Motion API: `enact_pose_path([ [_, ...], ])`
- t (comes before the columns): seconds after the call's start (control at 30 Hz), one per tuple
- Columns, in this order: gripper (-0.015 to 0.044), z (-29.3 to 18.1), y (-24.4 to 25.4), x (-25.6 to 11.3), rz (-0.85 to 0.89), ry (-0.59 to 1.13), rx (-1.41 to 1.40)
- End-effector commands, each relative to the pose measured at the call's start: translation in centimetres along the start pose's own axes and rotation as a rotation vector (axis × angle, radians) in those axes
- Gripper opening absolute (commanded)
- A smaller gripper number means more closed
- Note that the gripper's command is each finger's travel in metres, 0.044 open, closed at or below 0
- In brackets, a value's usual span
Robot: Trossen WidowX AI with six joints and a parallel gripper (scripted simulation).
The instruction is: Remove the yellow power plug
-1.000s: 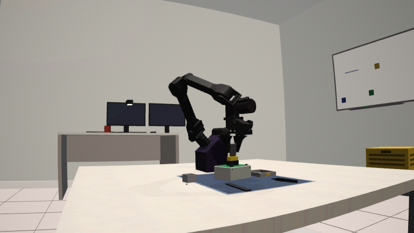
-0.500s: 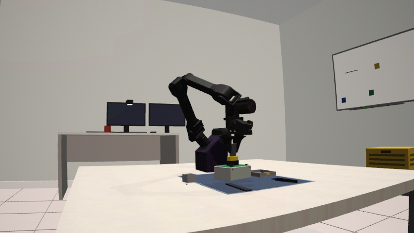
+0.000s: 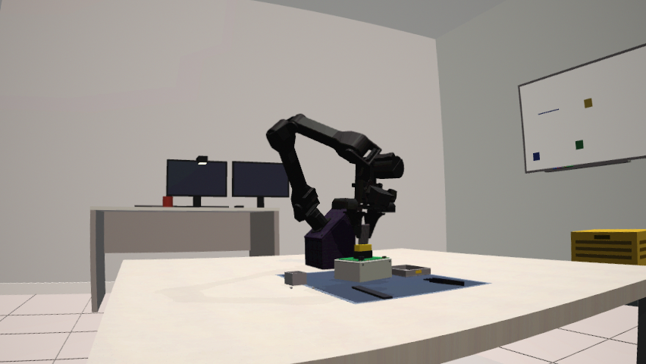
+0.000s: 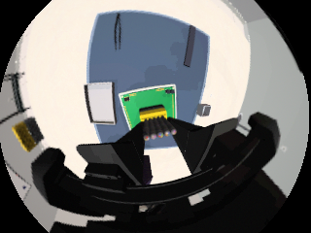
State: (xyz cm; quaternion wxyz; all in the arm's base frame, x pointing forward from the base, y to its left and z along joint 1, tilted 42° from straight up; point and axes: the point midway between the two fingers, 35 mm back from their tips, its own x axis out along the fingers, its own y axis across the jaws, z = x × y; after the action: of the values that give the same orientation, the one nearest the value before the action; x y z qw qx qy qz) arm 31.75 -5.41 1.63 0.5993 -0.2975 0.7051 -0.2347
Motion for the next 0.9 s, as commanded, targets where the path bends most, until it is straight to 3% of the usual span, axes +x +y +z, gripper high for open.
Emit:
enact_pose_path([
  [0.0,0.0,0.0,0.5,-1.5,-0.029,-0.021,-0.023],
  [0.37,0.0,0.0,-1.4,-1.7,0.192,-0.018,-0.025],
  [0.87,0.0,0.0,1.0,-2.0,-0.082,-0.022,-0.022],
])
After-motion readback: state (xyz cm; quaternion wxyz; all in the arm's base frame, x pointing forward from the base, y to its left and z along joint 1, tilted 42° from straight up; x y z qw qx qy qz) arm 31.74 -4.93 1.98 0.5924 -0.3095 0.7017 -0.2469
